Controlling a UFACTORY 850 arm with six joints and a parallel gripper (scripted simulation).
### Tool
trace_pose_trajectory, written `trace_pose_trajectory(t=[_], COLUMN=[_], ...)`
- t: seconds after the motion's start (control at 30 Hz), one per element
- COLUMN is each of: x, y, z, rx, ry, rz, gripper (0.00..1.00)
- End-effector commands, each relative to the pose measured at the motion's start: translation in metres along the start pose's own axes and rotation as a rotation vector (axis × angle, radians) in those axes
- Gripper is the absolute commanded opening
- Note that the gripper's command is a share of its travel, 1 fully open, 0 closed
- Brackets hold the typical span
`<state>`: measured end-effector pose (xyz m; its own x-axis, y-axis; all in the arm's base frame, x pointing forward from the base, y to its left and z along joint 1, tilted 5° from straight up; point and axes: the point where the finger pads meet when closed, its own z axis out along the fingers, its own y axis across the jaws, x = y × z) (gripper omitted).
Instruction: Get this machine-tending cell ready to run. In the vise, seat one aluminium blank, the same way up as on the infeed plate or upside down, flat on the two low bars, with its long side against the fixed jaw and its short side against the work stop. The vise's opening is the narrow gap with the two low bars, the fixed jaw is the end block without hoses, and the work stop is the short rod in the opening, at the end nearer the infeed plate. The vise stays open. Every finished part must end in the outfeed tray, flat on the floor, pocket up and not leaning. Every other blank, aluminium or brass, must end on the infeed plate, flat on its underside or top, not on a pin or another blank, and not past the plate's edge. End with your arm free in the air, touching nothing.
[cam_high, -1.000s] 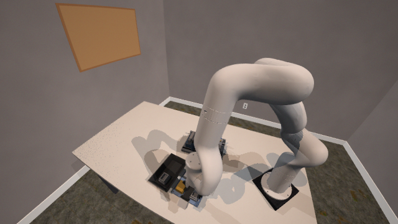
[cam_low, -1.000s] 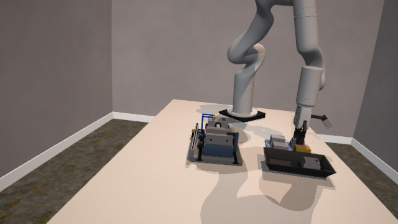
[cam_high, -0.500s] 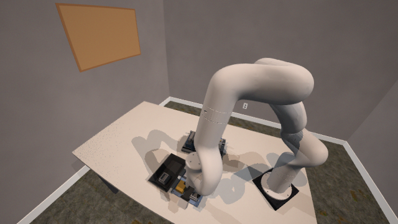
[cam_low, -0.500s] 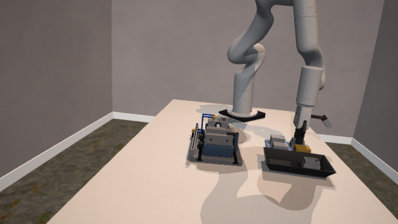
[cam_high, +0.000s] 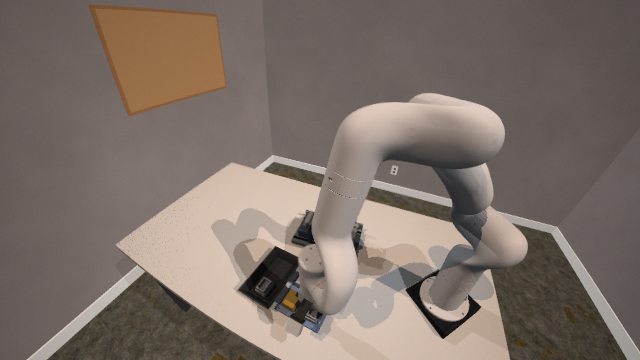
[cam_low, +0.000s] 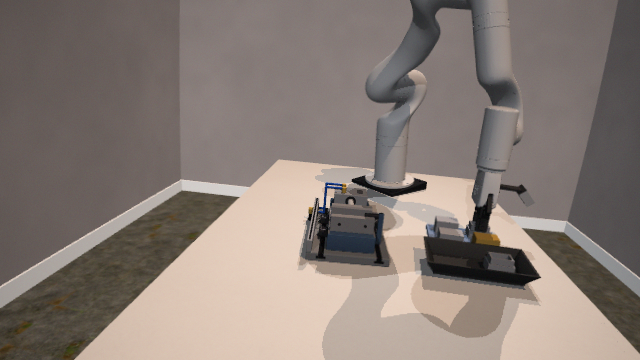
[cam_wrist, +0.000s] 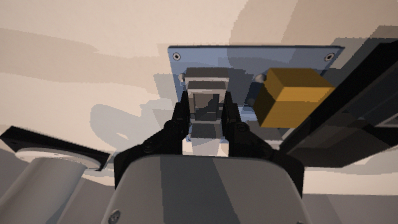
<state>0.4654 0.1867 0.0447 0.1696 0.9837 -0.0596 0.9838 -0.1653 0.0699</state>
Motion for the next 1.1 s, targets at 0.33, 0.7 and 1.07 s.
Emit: trace_pose_trajectory(t=[0.33,0.7,1.07], x=[0.000,0.000,0.000], y=[0.001,0.001,0.001], z=[-0.001,-0.005,-0.030], rx=[-0.001,-0.001,-0.001], ry=[0.001,0.001,0.001], rz=[0.000,0.000,0.000], gripper=[0.00,0.00,0.00])
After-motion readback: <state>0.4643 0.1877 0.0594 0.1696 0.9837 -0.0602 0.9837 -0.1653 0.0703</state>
